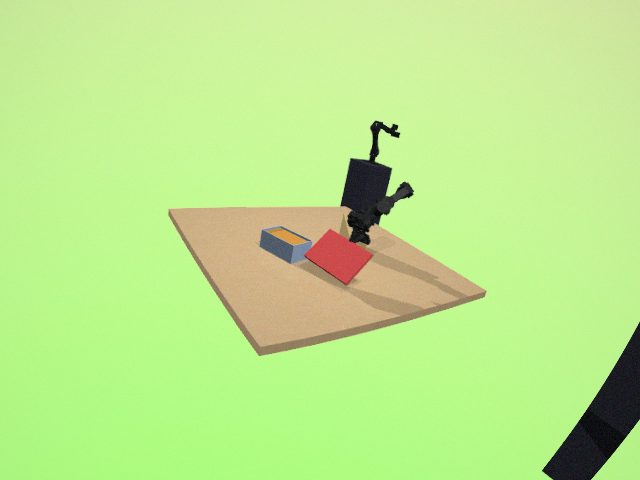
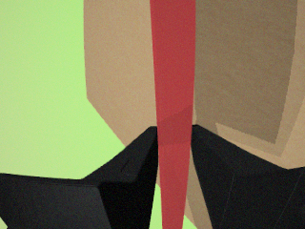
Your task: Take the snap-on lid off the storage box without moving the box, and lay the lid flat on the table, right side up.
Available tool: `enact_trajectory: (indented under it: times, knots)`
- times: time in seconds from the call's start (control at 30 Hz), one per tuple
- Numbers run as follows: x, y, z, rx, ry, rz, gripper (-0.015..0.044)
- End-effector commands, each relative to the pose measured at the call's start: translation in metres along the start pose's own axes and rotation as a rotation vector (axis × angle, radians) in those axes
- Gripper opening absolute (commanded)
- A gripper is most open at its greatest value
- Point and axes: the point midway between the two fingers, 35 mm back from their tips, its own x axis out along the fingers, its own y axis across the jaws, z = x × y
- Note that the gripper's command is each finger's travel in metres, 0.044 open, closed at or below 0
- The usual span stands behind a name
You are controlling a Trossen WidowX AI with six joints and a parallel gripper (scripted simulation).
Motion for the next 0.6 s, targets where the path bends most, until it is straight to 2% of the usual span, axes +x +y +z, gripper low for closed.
enact_trajectory:
  times: [0.0, 0.57]
  knots:
    - [0.002, 0.000, 0.001, 0.003, -0.004, 0.011, 0.0000]
    - [0.011, -0.010, 0.001, 0.004, -0.004, 0.012, 0.0000]
